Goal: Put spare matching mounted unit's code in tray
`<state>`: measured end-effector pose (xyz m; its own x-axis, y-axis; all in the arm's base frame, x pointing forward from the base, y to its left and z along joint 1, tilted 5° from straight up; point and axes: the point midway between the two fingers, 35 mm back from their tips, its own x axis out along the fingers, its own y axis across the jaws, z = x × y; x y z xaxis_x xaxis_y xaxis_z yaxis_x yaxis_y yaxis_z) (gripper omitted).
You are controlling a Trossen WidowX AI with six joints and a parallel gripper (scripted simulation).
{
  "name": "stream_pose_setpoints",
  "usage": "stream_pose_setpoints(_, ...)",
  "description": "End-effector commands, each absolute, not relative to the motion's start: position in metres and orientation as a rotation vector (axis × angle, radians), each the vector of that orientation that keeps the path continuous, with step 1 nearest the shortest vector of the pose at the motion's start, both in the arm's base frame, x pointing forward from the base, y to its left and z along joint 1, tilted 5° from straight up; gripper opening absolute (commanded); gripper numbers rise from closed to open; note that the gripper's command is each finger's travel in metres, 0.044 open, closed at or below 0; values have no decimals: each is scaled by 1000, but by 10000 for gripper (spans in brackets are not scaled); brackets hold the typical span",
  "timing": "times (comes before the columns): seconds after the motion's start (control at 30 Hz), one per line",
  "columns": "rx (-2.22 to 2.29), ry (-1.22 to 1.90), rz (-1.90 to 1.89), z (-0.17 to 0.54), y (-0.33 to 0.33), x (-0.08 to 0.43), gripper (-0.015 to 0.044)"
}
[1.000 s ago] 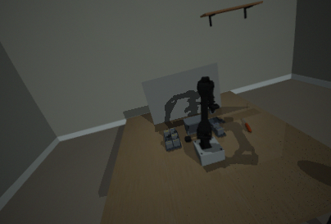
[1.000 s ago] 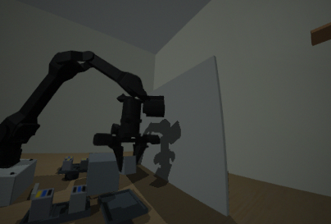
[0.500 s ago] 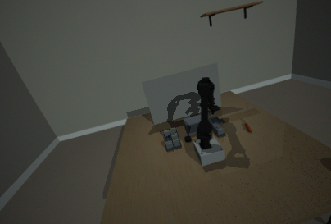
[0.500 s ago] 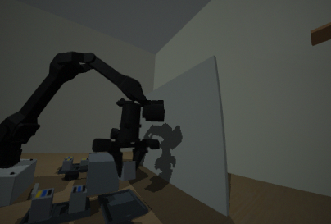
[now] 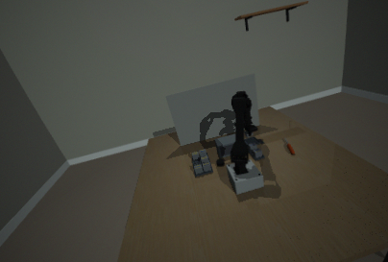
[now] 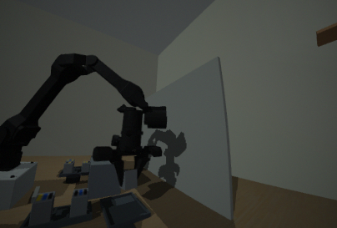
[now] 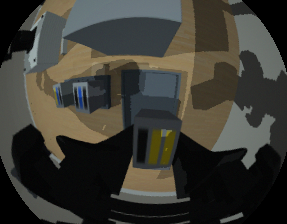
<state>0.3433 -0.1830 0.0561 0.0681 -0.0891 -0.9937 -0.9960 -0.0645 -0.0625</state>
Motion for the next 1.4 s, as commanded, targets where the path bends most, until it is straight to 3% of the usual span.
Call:
stream_pose_setpoints(0.0,-1351,1193,1169,51,-182,342,0)
stream_pose_setpoints(1.37,-1350,1193,1169,13,-182,338,0)
